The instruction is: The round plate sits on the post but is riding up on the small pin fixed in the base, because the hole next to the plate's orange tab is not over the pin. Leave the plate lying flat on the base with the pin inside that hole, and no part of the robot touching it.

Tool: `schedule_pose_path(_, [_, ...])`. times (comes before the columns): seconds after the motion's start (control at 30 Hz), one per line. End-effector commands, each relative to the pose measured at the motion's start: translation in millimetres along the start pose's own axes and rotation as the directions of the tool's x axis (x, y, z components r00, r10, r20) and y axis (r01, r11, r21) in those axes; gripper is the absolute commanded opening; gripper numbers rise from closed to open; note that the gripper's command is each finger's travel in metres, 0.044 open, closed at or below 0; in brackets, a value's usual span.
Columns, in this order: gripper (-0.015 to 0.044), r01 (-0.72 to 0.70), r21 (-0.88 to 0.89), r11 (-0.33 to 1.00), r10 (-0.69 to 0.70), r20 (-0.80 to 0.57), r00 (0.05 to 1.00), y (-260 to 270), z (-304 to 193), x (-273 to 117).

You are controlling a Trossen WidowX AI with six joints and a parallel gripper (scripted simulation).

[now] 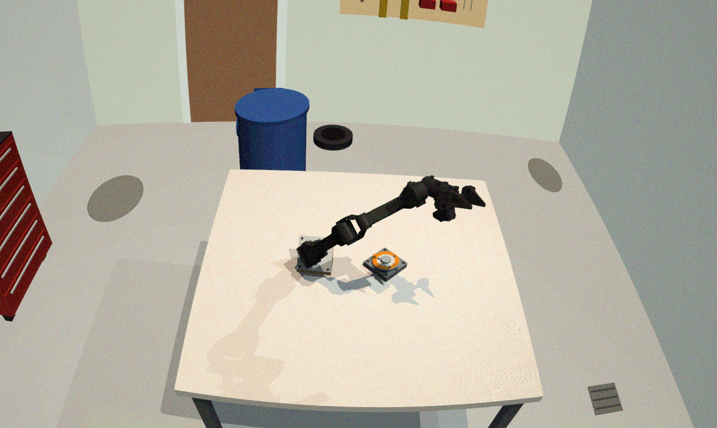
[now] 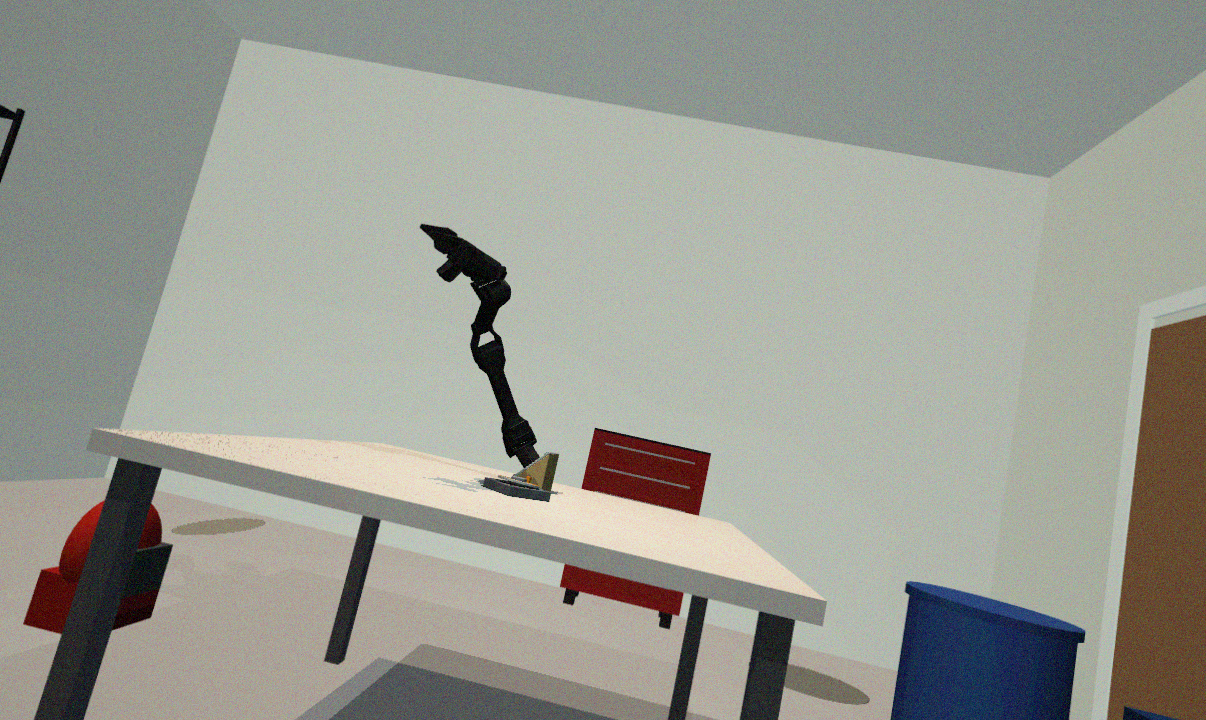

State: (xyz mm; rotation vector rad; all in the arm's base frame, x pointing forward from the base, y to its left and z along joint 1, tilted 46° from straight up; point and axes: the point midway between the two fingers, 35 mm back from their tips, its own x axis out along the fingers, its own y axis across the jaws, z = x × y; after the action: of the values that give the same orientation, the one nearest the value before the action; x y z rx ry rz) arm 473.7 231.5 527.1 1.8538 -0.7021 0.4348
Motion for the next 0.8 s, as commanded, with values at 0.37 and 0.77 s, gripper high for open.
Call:
schedule_pose_path(0.37, [0.0085,0.403,-0.626,0.668,-0.549,-0.049,0.834,-173.5,3.2,-79.0])
schedule_pose_path(0.77, [0.0,0.352,-0.935,-0.03,-0.881,0.191,0.434,-283.3,82.9,-218.1])
